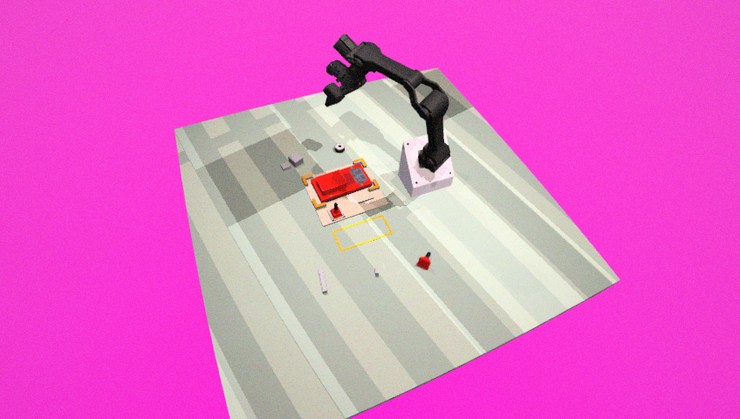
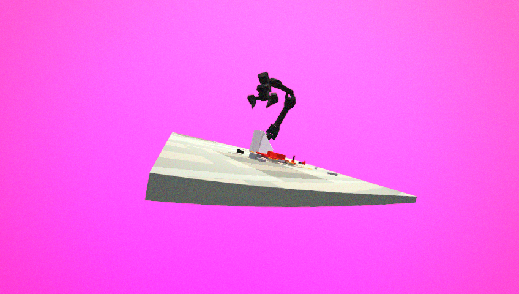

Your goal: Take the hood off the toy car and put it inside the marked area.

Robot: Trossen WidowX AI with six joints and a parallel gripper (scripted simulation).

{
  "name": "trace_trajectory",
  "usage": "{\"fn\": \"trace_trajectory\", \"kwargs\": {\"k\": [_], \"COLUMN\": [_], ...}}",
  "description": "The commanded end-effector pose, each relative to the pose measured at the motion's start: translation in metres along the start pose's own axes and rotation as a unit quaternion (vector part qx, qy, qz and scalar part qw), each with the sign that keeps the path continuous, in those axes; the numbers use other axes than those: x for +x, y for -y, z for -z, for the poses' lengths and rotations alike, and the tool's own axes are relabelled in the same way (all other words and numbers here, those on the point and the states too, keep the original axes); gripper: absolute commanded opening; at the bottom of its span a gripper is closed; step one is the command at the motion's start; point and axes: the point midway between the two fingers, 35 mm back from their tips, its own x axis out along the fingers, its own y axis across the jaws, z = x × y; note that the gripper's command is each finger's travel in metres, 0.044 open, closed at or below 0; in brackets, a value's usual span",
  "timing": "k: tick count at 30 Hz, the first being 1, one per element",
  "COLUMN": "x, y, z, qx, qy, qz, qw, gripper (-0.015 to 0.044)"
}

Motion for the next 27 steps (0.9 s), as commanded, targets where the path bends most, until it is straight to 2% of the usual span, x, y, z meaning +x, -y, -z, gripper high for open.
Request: {"fn": "trace_trajectory", "kwargs": {"k": [1, 6, 12, 27], "x": [0.046, 0.091, 0.134, 0.139], "y": [-0.045, -0.088, -0.125, -0.122], "z": [0.032, 0.078, 0.142, 0.149], "qx": [-0.142, -0.300, -0.460, -0.469], "qy": [-0.081, -0.167, -0.262, -0.268], "qz": [-0.003, -0.017, -0.048, -0.050], "qw": [0.987, 0.939, 0.847, 0.840], "gripper": [0.0440, 0.0440, 0.0440, 0.0440]}}
